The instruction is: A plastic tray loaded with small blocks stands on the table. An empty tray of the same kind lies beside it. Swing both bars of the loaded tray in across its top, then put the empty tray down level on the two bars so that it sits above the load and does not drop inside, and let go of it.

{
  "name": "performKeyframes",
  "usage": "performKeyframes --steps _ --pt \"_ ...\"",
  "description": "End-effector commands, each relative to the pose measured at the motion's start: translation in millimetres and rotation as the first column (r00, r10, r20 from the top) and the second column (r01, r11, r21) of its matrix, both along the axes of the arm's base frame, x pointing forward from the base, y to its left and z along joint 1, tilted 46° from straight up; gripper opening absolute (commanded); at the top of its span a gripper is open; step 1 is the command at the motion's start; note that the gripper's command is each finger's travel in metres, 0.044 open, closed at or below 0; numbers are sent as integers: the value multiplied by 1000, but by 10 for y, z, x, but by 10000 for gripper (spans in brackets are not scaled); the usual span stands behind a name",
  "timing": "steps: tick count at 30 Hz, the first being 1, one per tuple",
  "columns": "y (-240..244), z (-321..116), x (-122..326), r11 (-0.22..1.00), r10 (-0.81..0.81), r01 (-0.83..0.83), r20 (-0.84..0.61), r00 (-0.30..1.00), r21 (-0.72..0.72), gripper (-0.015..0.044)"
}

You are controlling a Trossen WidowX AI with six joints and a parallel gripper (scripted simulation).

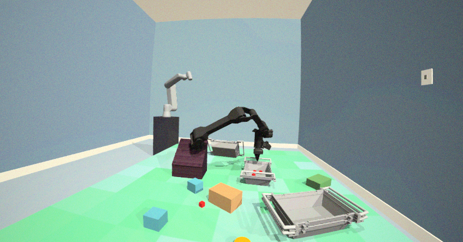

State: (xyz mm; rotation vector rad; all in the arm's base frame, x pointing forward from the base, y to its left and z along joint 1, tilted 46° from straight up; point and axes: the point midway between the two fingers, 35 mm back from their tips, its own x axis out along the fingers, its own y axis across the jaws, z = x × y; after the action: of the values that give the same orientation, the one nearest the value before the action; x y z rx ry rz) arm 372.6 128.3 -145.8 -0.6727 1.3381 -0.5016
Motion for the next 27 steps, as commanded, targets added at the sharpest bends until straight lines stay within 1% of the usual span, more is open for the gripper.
performKeyframes --steps 1,12,22,27 --pt "-14 154 -1 1000 -3 3 9 1000 -5 88" --pt "-149 368 -2 1000 -3 3 8 1000 -7 88" --pt "-523 445 46 1000 -3 3 8 1000 -10 88" --pt "-426 518 33 1000 -3 3 8 1000 -8 88"
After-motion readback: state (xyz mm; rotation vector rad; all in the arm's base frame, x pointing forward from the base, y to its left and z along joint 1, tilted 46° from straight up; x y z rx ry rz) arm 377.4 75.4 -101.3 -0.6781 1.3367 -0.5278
